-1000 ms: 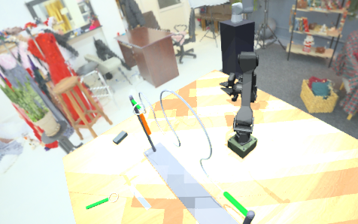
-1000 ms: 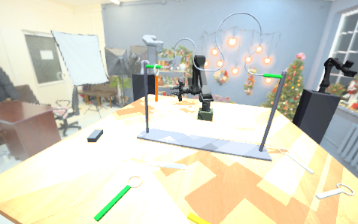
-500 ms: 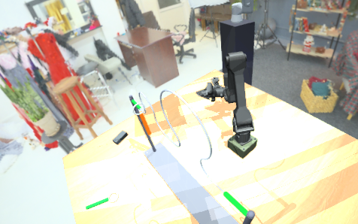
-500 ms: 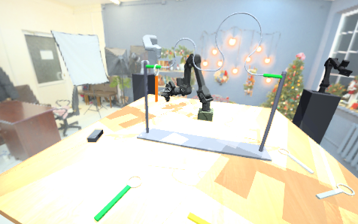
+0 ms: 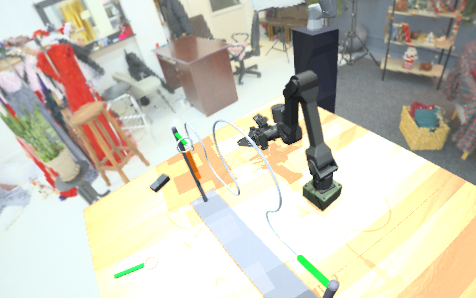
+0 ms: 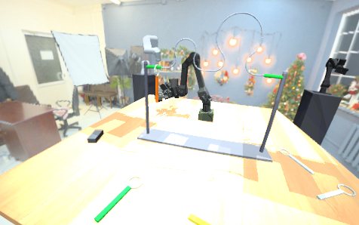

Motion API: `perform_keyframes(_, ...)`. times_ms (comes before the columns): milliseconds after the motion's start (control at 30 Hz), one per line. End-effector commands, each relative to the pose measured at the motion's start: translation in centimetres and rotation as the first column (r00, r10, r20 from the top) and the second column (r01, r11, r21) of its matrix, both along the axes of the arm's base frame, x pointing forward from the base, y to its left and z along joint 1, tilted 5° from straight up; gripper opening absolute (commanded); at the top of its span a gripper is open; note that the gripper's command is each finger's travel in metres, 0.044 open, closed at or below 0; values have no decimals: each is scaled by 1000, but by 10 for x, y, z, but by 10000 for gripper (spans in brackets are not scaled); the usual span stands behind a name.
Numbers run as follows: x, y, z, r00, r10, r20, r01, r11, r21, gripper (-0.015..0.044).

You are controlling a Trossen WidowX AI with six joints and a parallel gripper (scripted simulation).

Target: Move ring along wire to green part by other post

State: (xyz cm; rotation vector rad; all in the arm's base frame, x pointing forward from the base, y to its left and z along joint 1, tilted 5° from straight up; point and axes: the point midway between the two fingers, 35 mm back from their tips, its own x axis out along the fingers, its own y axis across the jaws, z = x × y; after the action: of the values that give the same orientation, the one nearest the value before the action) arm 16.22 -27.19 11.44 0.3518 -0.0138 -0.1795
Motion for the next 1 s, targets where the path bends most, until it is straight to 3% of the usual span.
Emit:
perform_keyframes(0, 26, 24, -1, 995, 96, -25, -98, 990, -104, 160)
perform_keyframes(367, 87, 97, 0, 927, 363, -89, -367, 837, -407, 160)
perform_keyframes(567, 93, 101, 3, 923, 374, -92, -376, 826, -419, 160)
perform_keyframes(967, 142, 115, 50, 923, 374, -87, -374, 826, -421, 160)
